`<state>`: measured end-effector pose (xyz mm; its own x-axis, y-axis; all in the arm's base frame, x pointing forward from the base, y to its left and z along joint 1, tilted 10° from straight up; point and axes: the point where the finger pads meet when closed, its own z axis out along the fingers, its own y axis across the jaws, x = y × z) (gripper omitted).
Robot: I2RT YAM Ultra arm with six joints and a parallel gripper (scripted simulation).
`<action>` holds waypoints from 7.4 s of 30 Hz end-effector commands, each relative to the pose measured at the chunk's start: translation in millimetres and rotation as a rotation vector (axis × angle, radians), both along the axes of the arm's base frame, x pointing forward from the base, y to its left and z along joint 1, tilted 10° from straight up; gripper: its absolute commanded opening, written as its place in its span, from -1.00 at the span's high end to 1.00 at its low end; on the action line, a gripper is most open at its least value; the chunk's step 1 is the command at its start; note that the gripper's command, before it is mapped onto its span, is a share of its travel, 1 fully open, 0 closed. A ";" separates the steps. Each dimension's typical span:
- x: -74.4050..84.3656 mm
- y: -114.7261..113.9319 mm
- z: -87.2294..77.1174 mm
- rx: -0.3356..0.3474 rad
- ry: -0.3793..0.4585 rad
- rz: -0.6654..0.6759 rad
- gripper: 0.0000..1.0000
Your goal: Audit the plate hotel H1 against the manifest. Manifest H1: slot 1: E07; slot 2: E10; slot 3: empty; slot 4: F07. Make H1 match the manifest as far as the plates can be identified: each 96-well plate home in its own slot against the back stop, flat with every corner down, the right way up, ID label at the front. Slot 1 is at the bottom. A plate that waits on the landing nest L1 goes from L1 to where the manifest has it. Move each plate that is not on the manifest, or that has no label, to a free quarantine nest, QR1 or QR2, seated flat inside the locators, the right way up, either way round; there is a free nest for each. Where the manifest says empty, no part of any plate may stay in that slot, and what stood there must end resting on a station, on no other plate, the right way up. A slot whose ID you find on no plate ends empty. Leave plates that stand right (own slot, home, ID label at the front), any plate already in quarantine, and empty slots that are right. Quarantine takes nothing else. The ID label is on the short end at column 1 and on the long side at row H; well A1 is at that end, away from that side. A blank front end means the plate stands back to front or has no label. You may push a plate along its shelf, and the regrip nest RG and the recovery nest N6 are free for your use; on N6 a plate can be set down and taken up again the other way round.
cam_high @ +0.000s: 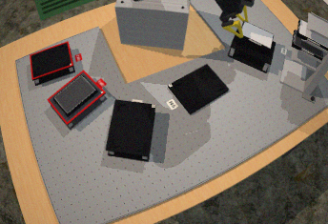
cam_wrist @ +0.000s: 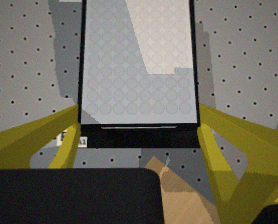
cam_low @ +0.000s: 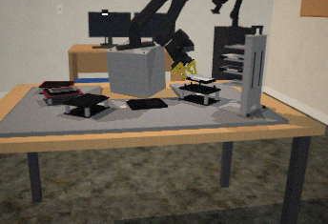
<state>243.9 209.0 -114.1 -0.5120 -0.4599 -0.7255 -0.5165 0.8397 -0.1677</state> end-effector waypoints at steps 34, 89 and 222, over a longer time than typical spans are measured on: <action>-1.9 10.9 40.2 0.027 -0.020 0.001 -0.72; -4.6 21.9 93.5 0.043 -0.030 0.000 -0.72; -20.3 33.9 214.3 0.069 -0.041 -0.002 -0.72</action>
